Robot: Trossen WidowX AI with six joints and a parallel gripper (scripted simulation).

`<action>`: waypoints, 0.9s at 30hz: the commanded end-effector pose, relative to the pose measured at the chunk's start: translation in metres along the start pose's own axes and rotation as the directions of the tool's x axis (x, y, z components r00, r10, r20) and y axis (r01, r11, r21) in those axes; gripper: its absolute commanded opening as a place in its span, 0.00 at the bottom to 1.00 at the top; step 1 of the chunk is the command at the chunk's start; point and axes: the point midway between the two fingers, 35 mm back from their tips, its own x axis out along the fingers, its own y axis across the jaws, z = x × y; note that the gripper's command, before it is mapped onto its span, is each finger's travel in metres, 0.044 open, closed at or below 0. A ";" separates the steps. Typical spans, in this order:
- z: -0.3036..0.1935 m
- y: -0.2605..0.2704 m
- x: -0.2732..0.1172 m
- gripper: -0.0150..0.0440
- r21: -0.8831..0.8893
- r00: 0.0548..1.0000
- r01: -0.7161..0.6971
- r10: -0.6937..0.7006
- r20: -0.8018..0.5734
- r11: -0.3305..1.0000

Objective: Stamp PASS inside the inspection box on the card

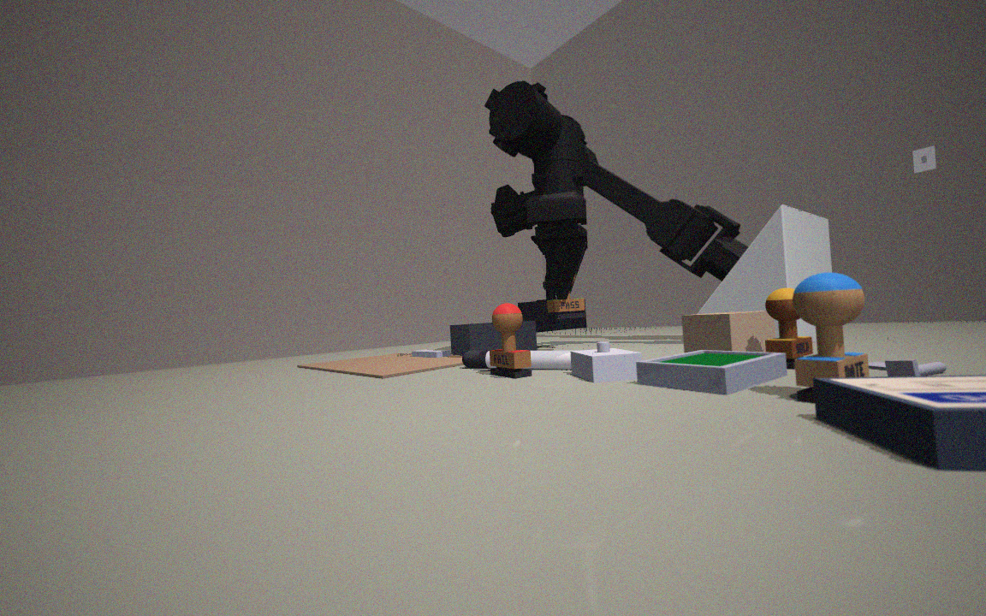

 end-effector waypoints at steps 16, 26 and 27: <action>-0.007 0.016 -0.023 0.25 0.014 1.000 -0.009 0.009 0.000 1.000; -0.038 0.058 -0.024 0.25 0.019 1.000 -0.011 0.012 -0.002 1.000; -0.042 0.062 -0.024 0.25 0.020 1.000 -0.011 0.011 -0.002 1.000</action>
